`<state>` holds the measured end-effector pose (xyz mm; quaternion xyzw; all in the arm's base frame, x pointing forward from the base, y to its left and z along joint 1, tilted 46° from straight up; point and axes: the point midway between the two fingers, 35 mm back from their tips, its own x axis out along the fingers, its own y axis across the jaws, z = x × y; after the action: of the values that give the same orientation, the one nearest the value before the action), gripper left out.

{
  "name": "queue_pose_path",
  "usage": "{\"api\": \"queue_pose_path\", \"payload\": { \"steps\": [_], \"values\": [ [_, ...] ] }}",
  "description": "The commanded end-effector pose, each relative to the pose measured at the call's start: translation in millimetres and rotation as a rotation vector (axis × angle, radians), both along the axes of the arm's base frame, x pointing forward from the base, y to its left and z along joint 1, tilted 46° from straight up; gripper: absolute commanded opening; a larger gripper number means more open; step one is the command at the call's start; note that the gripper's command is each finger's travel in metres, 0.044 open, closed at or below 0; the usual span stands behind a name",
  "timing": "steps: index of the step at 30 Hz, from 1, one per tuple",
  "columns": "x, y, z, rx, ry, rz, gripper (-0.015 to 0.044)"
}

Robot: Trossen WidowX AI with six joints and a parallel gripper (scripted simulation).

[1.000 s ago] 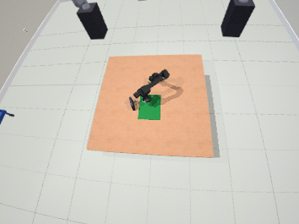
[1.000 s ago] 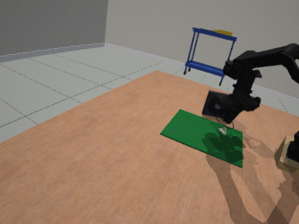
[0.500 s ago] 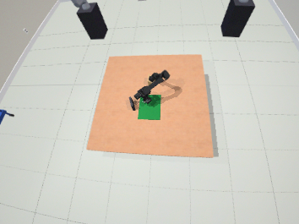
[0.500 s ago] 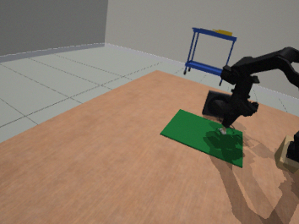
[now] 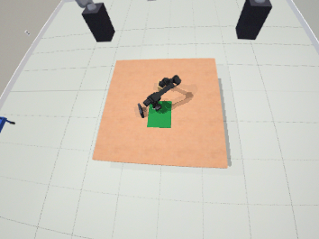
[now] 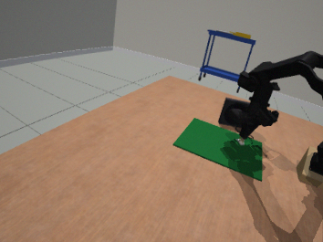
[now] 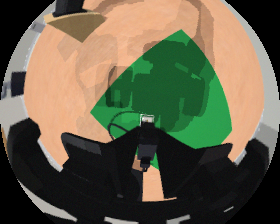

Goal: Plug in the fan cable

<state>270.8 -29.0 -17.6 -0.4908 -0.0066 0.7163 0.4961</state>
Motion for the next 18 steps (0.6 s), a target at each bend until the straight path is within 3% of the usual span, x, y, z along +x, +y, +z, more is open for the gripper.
{"api": "queue_pose_path", "payload": {
  "steps": [1, 18],
  "values": [
    [3.3, 0.0, 0.3, 0.003, -0.003, -0.004, 0.0000],
    [3.4, 1.4, -1.2, 0.003, -0.003, -0.003, 0.0000]
  ]
}}
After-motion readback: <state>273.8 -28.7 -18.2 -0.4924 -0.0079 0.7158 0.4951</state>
